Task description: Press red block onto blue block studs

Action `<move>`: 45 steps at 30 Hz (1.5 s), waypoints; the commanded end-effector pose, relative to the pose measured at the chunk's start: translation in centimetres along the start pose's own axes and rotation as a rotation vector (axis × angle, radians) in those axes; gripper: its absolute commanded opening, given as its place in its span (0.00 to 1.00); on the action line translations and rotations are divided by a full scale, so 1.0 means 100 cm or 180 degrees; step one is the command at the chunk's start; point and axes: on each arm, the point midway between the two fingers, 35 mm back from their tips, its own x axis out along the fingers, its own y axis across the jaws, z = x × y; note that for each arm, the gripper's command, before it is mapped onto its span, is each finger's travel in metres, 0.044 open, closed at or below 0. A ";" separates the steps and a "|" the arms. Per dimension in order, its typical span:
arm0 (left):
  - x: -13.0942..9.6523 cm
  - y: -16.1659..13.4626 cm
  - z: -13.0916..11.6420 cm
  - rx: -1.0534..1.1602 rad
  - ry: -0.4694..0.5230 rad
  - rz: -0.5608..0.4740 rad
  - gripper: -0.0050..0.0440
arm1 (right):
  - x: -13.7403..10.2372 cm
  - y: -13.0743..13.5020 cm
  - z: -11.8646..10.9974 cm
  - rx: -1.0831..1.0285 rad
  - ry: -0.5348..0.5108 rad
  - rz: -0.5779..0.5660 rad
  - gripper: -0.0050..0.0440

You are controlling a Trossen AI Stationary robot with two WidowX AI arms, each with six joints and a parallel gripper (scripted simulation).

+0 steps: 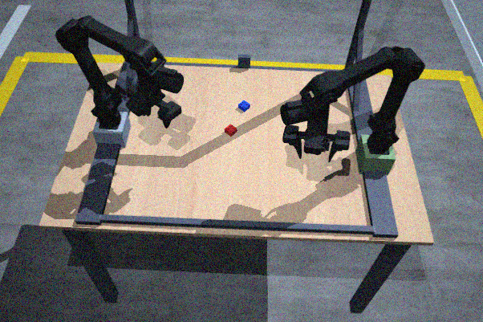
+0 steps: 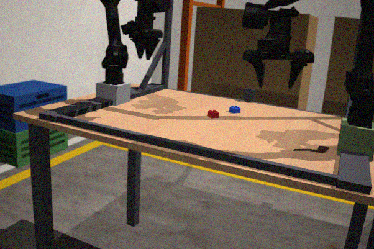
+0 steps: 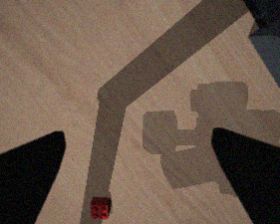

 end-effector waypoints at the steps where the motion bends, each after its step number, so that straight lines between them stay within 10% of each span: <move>1: -0.007 -0.001 0.003 -0.0025 -0.0053 -0.0077 0.92 | -0.006 0.003 0.000 -0.0002 0.0018 0.0085 0.92; 17: -0.007 -0.001 0.003 -0.0025 -0.0053 -0.0077 0.92 | -0.006 0.003 0.000 -0.0002 0.0018 0.0085 0.92; 45: -0.178 0.041 0.025 -0.0842 -0.1855 -0.2871 0.92 | -0.006 0.003 0.000 -0.0002 0.0018 0.0085 0.92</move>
